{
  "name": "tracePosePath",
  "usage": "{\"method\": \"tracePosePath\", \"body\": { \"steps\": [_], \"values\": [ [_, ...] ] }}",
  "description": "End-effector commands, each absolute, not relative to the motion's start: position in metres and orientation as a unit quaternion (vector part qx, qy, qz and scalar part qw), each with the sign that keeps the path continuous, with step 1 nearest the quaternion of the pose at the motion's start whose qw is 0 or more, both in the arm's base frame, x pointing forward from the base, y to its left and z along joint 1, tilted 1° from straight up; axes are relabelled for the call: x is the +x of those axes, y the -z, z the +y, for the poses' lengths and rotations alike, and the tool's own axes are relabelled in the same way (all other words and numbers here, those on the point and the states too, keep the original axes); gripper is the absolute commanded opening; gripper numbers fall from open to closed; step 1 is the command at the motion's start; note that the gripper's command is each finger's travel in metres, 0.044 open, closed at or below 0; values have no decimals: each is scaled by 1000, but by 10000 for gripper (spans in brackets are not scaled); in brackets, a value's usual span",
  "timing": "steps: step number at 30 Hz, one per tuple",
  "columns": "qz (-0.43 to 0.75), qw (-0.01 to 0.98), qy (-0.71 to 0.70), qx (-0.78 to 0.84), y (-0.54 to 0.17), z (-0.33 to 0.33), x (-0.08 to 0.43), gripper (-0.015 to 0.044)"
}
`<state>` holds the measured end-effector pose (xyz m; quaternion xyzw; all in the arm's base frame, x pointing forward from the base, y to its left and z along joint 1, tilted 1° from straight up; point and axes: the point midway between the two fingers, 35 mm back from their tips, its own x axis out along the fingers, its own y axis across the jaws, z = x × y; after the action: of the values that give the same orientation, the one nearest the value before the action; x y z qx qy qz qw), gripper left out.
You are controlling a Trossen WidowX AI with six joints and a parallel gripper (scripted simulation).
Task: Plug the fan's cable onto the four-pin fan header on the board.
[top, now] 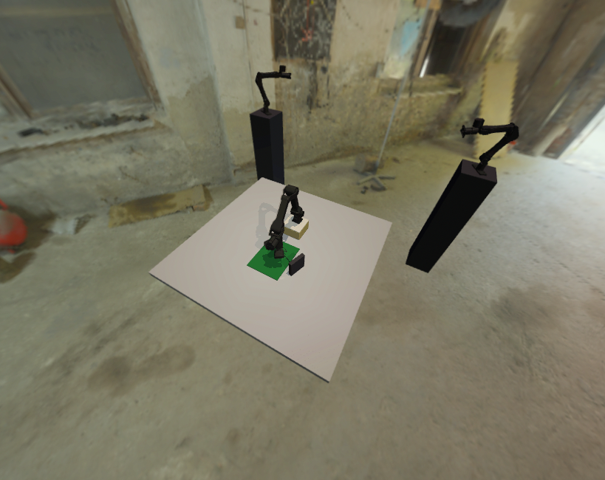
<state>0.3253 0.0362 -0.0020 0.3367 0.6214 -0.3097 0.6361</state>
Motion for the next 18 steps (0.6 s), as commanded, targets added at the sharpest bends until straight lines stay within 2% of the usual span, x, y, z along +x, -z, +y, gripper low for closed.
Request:
{"method": "tracePosePath", "body": {
  "steps": [1,18],
  "values": [
    [620,636,312,337,3,36,325,0],
    [620,636,312,337,13,36,326,0]
  ]
}}
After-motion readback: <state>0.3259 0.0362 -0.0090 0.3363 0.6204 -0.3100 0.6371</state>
